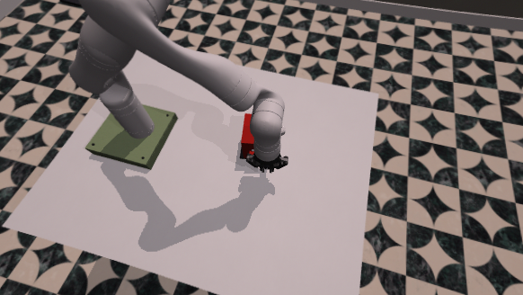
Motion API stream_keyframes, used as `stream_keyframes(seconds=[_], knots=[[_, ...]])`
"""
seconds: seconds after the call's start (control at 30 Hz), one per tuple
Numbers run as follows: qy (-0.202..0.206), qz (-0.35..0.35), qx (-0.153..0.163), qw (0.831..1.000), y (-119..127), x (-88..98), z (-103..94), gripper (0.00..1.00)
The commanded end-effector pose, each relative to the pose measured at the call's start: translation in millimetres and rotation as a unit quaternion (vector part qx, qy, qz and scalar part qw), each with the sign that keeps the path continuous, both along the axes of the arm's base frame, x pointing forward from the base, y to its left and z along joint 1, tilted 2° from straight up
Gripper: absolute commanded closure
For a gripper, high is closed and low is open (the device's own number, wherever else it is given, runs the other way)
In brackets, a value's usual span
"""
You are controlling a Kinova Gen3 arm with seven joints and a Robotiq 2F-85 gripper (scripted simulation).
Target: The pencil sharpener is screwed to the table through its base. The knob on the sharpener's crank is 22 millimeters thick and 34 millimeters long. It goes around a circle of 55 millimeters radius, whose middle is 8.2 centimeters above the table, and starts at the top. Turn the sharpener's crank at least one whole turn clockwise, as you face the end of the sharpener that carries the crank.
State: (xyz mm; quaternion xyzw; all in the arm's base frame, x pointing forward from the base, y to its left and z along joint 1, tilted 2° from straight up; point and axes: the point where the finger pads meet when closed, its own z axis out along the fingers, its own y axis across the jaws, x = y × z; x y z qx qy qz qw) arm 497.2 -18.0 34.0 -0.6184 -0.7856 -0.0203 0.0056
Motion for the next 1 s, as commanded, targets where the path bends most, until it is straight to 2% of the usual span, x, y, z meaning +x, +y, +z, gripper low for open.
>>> stream_keyframes(seconds=[0.0, 0.5, 0.97], knots=[[0.001, 0.000, 0.000, 1.000, 0, -0.8, -3.0, 1.00], [0.001, 0.000, 0.000, 1.000, -4, -18.6, -30.8, 1.00], [0.001, 0.000, 0.000, 1.000, -7, -35.3, -40.3, 1.00]])
